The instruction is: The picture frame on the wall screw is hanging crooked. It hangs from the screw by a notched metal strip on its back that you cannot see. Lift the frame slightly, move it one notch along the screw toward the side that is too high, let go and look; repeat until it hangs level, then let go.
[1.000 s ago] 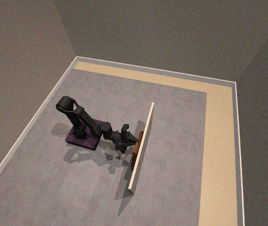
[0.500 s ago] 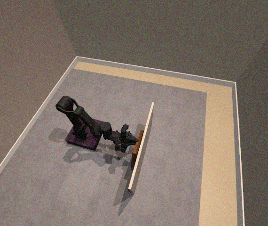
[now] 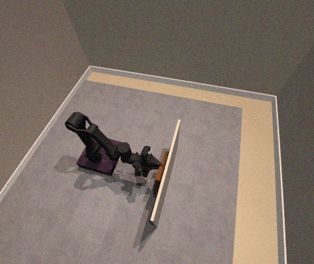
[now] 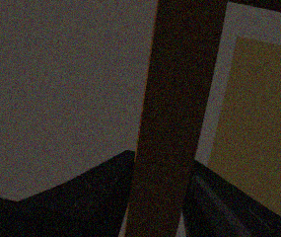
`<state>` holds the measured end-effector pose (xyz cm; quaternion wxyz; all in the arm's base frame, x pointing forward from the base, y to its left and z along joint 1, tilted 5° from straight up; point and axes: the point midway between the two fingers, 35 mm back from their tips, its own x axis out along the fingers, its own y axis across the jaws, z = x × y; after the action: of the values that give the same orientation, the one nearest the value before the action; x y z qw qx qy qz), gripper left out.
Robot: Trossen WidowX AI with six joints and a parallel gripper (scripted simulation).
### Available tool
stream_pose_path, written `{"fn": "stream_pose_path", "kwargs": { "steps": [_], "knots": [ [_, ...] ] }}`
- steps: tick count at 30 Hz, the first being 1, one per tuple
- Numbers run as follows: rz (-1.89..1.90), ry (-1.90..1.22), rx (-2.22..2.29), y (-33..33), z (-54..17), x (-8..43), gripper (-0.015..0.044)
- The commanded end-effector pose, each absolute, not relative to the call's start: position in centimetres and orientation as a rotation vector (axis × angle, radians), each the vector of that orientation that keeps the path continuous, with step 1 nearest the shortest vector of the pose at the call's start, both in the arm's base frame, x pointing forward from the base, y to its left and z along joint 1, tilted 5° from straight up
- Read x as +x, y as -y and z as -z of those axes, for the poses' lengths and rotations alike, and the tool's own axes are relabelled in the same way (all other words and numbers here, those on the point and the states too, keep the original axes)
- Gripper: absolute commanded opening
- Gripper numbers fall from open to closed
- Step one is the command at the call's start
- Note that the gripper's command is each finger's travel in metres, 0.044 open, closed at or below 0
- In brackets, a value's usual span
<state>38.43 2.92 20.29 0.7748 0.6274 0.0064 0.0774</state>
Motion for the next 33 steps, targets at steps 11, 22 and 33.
{"fn": "stream_pose_path", "kwargs": {
  "steps": [11, 22, 33],
  "knots": [
    [-0.167, -0.022, 1.436, -2.91, -20.36, 38.42, 0.0000],
    [-0.168, -0.027, 1.488, -2.90, -20.42, 38.41, 0.0000],
    [-0.168, -0.033, 1.546, -2.89, -20.49, 38.40, 0.0000]
  ]
}}
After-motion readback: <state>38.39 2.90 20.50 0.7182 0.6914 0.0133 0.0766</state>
